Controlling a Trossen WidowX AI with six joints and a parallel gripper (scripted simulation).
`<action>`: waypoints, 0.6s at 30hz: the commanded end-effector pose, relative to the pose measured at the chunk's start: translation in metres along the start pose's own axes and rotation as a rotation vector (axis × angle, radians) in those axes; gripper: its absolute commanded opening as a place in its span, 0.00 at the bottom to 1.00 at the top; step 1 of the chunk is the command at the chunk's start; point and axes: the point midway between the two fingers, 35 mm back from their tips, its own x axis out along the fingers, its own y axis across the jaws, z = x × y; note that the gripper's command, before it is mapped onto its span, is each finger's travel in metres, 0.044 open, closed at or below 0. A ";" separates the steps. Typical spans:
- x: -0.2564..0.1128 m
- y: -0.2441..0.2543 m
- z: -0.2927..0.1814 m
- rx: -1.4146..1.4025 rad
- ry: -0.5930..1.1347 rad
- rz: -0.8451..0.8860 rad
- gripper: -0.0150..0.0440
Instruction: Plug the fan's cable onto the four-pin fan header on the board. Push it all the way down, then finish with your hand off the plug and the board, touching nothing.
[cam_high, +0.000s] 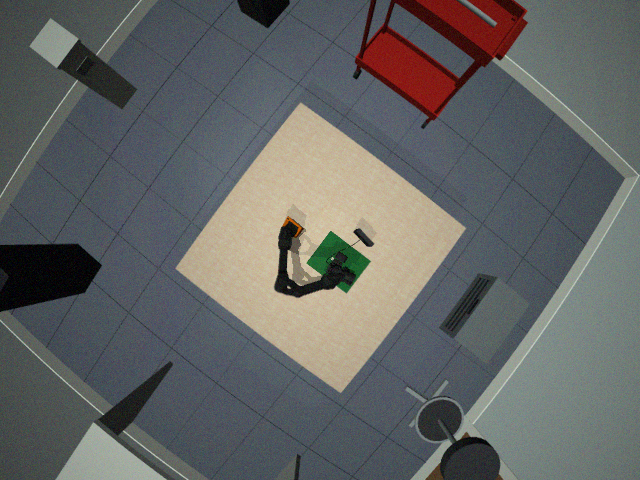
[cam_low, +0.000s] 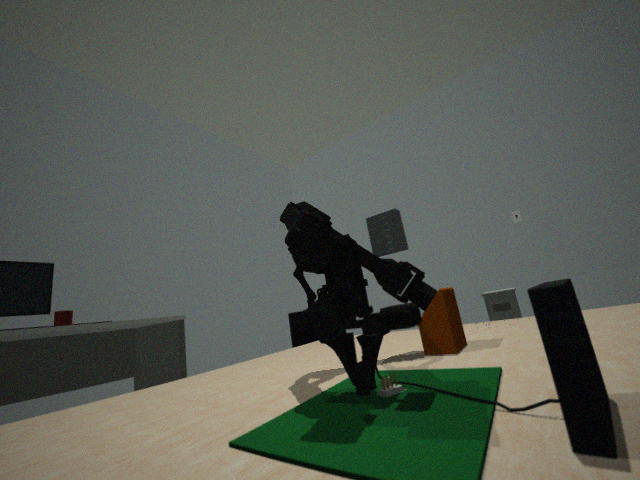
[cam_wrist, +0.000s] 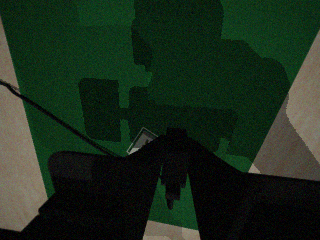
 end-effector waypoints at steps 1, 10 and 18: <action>-0.035 0.001 0.003 0.000 -0.012 0.002 0.25; -0.045 0.003 0.001 -0.088 -0.011 -0.001 0.25; -0.045 0.007 -0.001 -0.365 -0.011 -0.002 0.25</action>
